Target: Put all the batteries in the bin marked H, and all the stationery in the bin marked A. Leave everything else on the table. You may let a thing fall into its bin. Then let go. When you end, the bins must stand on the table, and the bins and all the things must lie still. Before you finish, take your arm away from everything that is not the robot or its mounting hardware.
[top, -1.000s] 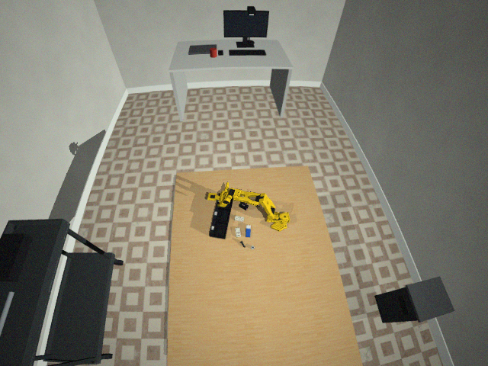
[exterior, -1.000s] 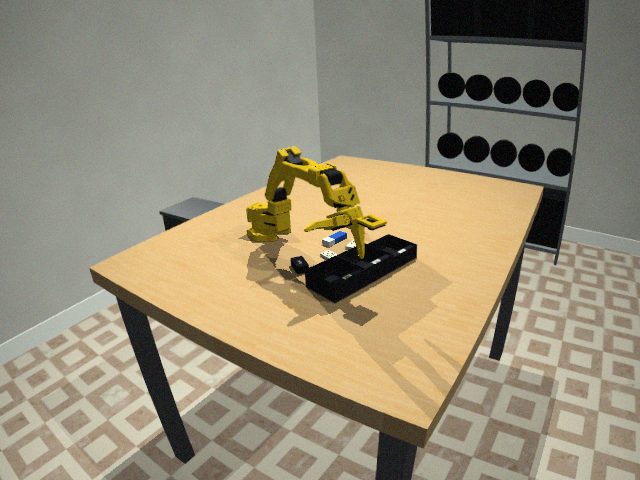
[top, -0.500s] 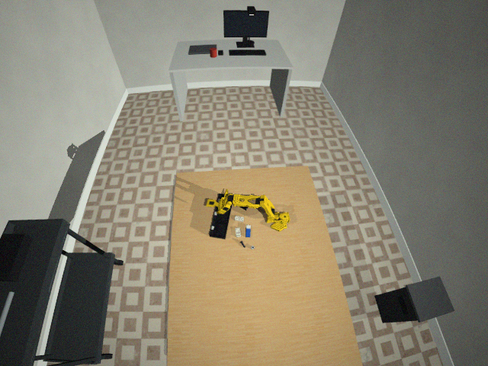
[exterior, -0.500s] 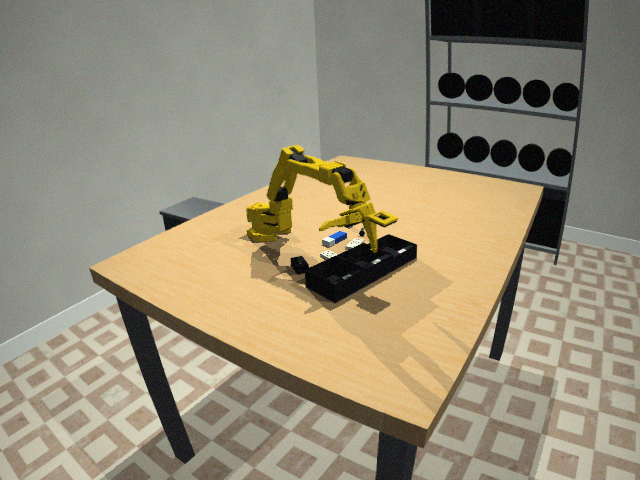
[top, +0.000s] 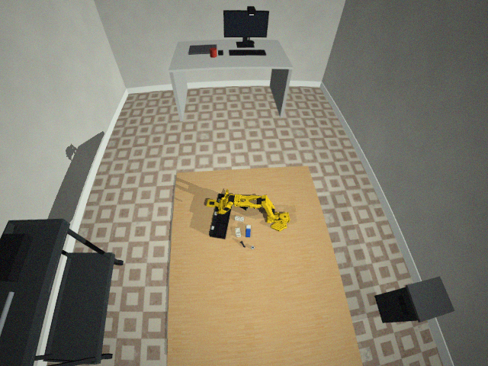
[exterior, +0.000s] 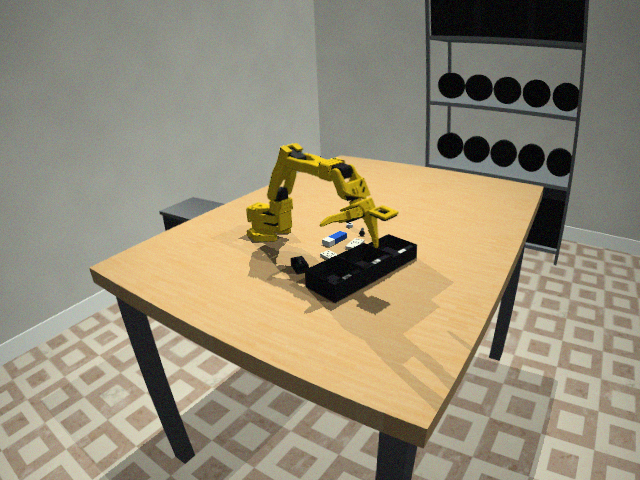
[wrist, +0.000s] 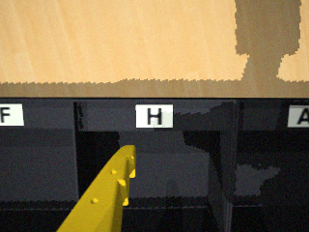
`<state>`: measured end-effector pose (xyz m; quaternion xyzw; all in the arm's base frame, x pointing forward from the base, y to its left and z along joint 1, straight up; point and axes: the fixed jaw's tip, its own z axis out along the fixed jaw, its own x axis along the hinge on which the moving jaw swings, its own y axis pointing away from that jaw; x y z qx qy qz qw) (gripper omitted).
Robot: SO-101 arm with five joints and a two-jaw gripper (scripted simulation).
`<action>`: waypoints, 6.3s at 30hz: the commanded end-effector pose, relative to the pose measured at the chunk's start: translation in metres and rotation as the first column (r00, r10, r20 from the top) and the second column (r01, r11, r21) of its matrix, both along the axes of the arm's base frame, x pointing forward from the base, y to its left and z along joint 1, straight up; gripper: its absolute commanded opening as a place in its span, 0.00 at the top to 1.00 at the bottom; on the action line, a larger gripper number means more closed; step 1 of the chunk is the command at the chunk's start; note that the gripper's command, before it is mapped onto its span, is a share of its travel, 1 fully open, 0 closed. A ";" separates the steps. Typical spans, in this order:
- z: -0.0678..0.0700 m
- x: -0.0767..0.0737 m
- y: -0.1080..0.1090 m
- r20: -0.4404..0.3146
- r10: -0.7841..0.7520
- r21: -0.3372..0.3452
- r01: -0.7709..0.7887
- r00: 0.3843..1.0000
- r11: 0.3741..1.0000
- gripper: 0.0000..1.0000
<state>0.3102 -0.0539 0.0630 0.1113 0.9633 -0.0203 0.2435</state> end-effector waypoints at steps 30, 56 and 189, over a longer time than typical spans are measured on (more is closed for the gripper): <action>0.022 0.006 0.002 0.085 0.005 -0.013 -0.004 0.996 1.000 0.00; 0.018 0.020 0.050 0.123 -0.009 0.089 -0.002 0.992 0.996 0.00; 0.003 -0.131 -0.048 -0.408 -0.336 0.085 0.402 0.849 0.912 0.70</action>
